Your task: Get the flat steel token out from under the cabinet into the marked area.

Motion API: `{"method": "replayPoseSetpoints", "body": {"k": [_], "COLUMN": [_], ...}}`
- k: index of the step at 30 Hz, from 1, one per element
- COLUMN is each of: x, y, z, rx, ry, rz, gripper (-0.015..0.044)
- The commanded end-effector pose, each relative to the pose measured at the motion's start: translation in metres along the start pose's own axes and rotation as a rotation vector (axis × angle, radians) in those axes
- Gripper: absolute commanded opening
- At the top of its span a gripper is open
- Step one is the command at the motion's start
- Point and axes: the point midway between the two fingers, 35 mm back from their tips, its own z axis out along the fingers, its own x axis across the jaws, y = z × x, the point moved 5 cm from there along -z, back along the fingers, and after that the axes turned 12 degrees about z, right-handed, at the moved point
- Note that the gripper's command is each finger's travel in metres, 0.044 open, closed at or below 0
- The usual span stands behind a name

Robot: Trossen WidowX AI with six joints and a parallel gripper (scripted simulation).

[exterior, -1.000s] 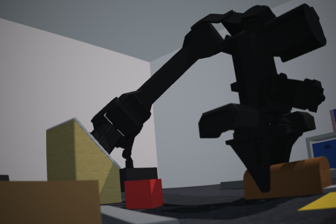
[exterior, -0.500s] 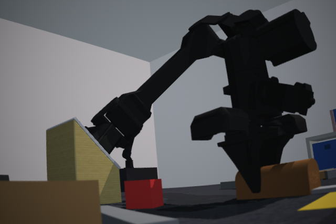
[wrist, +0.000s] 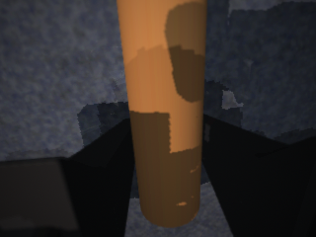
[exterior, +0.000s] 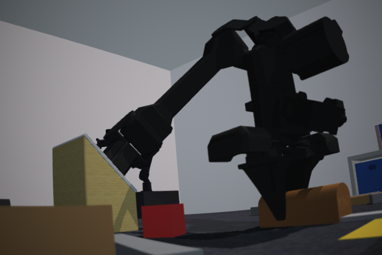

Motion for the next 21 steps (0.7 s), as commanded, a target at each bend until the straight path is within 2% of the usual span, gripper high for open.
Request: {"method": "replayPoseSetpoints", "body": {"k": [1, 21], "x": [-0.002, -0.006], "y": [-0.007, -0.029], "z": [0.001, 0.001], "rx": [0.004, 0.005], "ry": [-0.001, -0.001], "rz": [0.006, 0.007], "gripper": [0.0, 0.0]}}
